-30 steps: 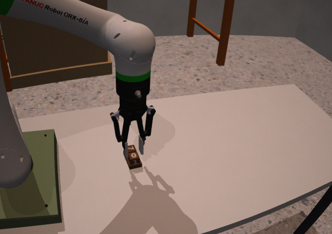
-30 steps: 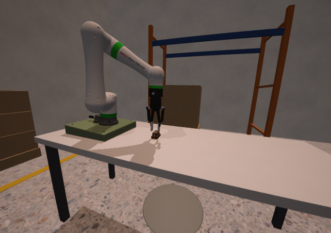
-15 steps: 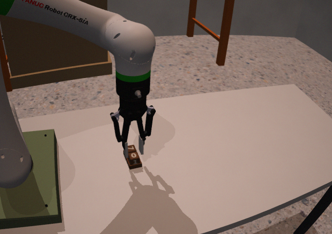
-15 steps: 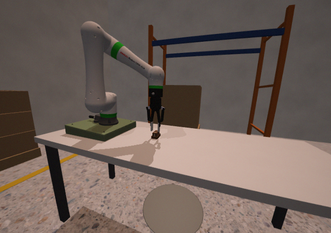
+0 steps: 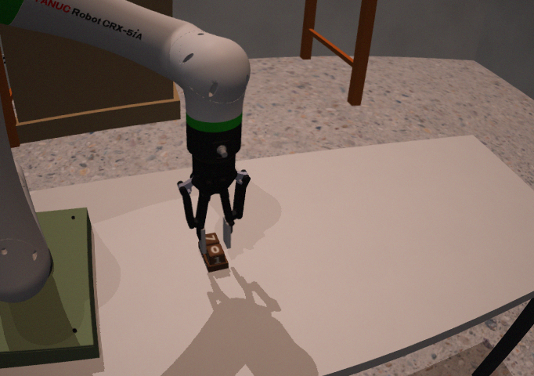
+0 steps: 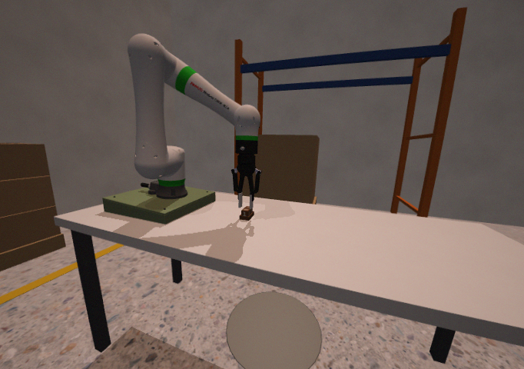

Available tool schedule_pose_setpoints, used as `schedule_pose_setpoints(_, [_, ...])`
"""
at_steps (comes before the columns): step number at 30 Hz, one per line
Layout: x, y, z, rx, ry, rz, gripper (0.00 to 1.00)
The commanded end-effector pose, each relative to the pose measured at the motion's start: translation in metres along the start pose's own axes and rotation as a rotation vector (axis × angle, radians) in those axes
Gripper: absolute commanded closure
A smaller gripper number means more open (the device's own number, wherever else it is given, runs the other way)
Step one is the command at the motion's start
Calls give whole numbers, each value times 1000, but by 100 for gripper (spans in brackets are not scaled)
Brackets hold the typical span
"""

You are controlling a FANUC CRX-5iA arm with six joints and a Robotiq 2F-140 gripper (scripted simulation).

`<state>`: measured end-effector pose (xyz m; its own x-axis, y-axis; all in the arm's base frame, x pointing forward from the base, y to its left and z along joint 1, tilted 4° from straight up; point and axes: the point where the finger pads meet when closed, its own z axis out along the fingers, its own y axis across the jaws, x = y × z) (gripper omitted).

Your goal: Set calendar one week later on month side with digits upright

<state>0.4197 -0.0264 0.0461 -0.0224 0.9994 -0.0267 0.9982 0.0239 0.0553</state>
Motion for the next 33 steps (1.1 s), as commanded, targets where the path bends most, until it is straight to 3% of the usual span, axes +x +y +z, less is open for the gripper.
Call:
schedule_pose_setpoints(1, [0, 0, 1, 0, 0, 0, 71])
schedule_pose_setpoints(20, [0, 0, 27, 0, 0, 0, 71])
schedule_pose_setpoints(33, [0, 0, 30, 0, 0, 0, 71])
